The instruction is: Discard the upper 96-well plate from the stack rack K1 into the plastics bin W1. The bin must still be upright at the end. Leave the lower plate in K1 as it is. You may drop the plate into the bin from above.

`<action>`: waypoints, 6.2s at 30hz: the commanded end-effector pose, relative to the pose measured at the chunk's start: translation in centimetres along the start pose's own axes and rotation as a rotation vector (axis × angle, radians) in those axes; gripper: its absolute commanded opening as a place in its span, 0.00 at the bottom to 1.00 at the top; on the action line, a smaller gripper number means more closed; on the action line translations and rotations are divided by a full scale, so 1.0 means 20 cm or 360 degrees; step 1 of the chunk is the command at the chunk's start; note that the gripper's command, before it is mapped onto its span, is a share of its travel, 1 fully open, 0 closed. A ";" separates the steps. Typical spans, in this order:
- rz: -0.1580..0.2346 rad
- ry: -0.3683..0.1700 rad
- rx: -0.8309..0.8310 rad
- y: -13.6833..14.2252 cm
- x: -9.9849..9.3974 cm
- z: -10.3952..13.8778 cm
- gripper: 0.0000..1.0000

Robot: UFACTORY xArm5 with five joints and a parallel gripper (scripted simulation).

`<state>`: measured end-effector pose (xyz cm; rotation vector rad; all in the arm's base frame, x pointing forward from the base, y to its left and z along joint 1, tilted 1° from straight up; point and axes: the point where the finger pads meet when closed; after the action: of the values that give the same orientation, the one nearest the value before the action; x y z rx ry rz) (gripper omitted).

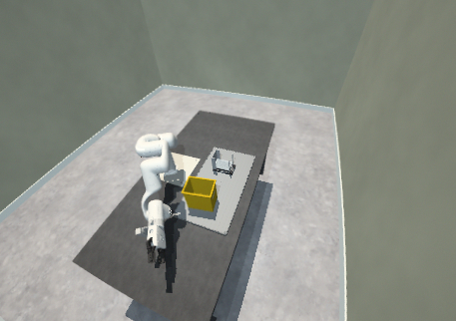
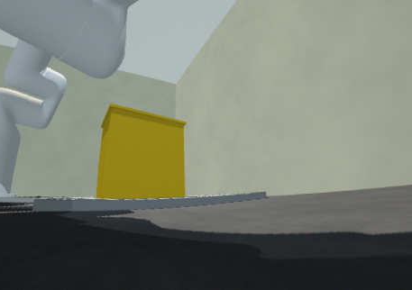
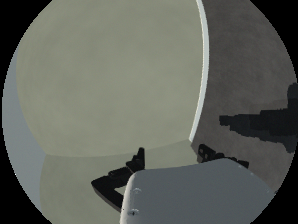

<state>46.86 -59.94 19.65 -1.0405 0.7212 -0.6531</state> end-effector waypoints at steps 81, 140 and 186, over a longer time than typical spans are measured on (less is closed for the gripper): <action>0.0890 -0.0563 -0.1384 0.42 -0.57 1.20 1.00; 0.1358 -0.1396 -0.2519 0.73 -1.63 1.56 1.00; 0.1509 -0.2356 -0.3404 0.83 -2.53 1.50 1.00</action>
<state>42.45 -0.43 24.71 -2.1374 0.2304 2.0677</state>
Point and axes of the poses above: the point where the finger pads meet when closed, its own x axis out along the fingers, its own y axis across the jaws, z = x × y, and after that the axes turned 11 degrees about x, right-handed
